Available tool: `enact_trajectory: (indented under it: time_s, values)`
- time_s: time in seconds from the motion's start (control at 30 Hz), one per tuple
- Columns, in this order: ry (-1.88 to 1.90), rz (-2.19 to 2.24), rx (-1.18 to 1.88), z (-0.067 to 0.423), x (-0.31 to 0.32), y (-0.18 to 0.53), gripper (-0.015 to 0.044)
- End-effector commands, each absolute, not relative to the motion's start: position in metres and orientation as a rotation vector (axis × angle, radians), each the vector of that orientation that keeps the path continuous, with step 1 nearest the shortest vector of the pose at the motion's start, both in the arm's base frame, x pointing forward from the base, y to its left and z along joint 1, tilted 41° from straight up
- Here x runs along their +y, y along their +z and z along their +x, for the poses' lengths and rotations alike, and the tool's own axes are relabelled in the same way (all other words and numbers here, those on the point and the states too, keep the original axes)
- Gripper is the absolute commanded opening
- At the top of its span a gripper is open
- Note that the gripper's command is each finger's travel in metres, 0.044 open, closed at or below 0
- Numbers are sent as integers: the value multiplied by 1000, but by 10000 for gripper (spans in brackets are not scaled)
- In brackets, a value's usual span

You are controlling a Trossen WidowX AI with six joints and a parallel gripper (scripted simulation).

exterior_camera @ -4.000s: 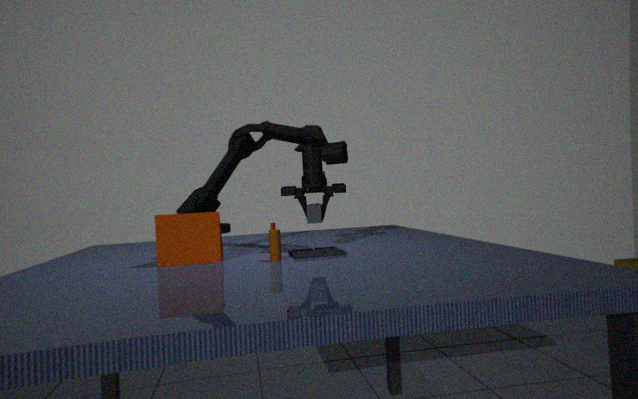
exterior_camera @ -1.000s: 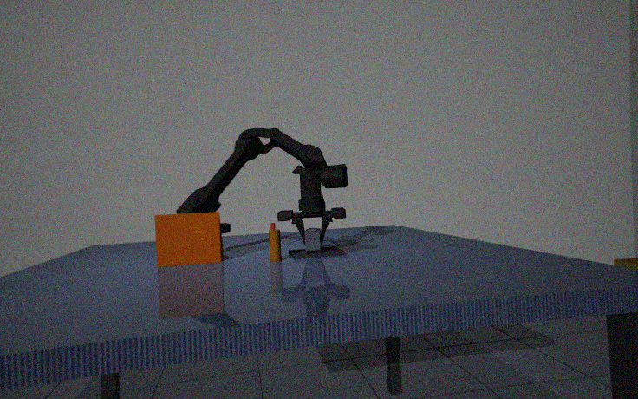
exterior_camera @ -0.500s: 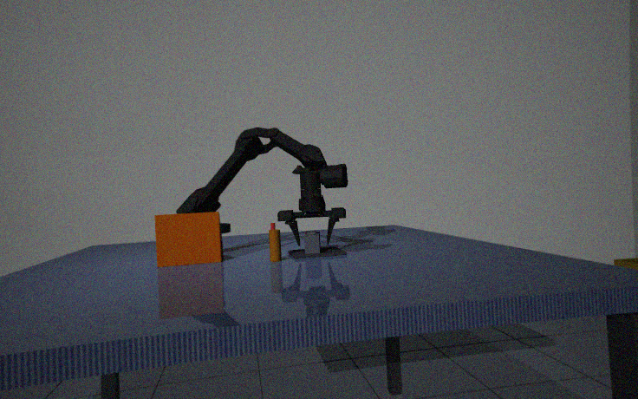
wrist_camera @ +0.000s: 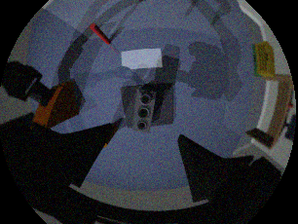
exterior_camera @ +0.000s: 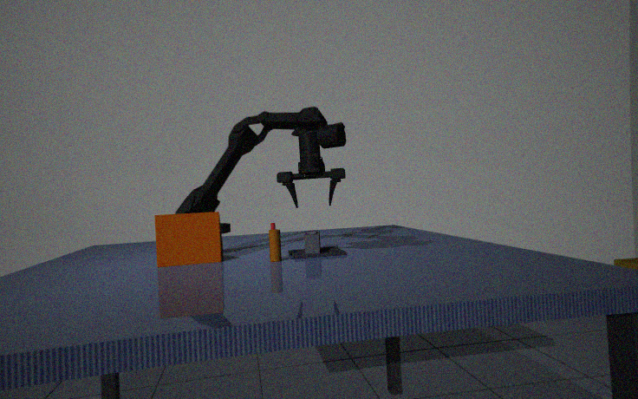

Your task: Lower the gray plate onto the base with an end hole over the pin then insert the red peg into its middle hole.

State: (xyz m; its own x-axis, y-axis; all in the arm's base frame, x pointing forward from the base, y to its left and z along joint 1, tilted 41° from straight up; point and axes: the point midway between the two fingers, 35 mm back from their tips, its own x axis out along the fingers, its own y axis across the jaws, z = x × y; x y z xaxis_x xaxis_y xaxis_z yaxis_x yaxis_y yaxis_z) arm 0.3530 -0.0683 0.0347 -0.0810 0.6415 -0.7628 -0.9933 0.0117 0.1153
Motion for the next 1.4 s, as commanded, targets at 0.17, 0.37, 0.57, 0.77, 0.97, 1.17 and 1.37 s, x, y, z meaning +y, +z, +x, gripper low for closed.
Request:
enact_trajectory:
  time_s: [0.17, 0.37, 0.57, 0.77, 0.97, 1.17, 1.37]
  values:
    - [1488, -559, 816, 353, -70, 49, 440]
    - [1216, -189, 1146, 337, -38, 86, 440]
    - [881, 204, 1421, 312, -8, 118, 440]
    - [498, 600, 1630, 280, 20, 145, 440]
    - [146, 922, 1752, 252, 40, 161, 440]
    - [-164, 1176, 1813, 228, 56, 172, 440]
    - [-197, 1202, 1817, 226, 58, 173, 440]
